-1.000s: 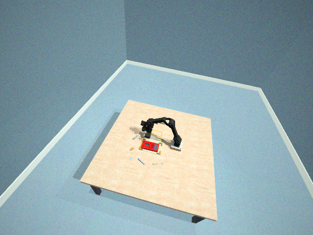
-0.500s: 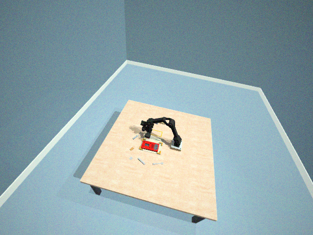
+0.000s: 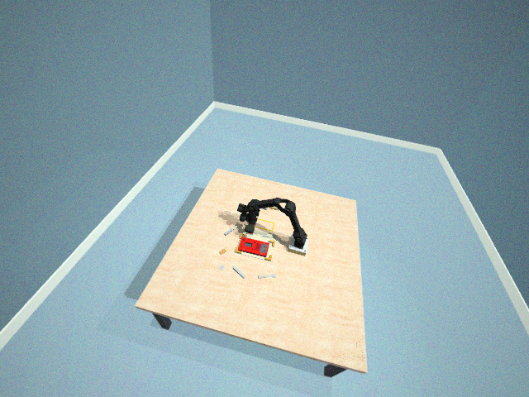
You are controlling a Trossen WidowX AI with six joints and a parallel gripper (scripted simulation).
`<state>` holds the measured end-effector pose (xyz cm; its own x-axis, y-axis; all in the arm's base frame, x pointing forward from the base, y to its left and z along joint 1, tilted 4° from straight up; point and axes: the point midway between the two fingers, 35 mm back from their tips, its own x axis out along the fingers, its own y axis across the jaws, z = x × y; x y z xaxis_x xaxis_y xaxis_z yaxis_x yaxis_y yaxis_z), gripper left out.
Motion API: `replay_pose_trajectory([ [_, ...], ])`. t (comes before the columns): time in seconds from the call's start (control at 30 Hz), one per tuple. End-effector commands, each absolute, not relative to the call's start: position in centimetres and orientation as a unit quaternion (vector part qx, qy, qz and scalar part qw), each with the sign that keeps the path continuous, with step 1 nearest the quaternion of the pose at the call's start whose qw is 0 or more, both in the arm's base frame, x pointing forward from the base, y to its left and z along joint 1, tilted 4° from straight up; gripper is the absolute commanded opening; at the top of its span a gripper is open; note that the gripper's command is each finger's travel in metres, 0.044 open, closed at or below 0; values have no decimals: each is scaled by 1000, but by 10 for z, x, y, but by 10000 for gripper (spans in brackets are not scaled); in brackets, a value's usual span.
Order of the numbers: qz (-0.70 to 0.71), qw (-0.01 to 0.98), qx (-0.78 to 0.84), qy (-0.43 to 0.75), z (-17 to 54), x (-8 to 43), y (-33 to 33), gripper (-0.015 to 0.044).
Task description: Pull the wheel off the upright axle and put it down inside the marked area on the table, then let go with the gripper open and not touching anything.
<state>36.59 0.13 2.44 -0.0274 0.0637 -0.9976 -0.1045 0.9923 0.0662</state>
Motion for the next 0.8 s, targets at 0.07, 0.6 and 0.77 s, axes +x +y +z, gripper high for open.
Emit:
replay_pose_trajectory([
  [0.07,59,701,-15,710,35,367,1,0],
  [0.6,59,701,-15,710,40,367,0,0],
  [0.77,58,701,-15,710,42,367,0,0],
])
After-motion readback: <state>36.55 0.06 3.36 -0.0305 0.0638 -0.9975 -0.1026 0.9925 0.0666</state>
